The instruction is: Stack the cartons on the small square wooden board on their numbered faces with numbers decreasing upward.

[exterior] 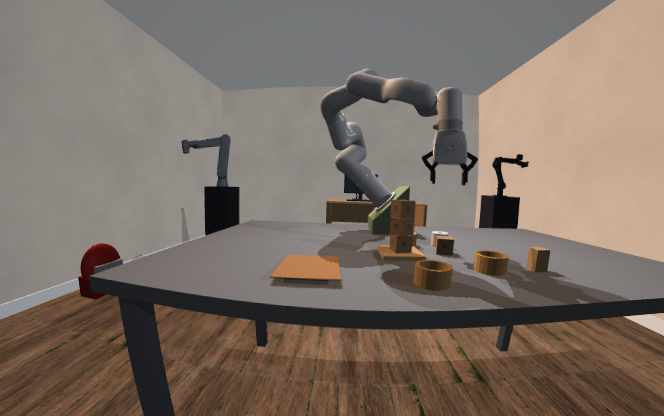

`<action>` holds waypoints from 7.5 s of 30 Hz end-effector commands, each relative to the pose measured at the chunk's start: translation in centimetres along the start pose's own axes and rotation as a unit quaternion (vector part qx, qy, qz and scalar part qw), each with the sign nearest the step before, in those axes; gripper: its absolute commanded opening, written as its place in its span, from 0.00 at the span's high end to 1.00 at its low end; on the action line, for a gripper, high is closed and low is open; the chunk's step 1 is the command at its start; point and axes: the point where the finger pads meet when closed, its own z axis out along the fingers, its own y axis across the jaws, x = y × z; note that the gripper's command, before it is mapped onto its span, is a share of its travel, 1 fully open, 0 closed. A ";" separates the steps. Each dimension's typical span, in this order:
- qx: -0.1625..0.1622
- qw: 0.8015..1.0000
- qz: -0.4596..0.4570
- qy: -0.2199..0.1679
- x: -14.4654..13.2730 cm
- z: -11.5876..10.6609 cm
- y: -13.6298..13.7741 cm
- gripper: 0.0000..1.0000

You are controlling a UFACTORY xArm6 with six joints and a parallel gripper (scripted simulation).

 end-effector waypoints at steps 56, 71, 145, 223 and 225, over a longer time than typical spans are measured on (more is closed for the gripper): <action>-0.001 1.000 0.001 -0.002 -0.2 2.6 0.1 0.00; -0.002 1.000 0.000 -0.001 -0.1 4.5 0.1 0.00; -0.002 1.000 0.001 -0.001 -0.2 14.6 0.1 0.00; -0.002 1.000 0.000 -0.001 -0.1 19.0 0.1 0.00; -0.002 1.000 0.000 -0.001 -0.1 19.0 0.1 0.00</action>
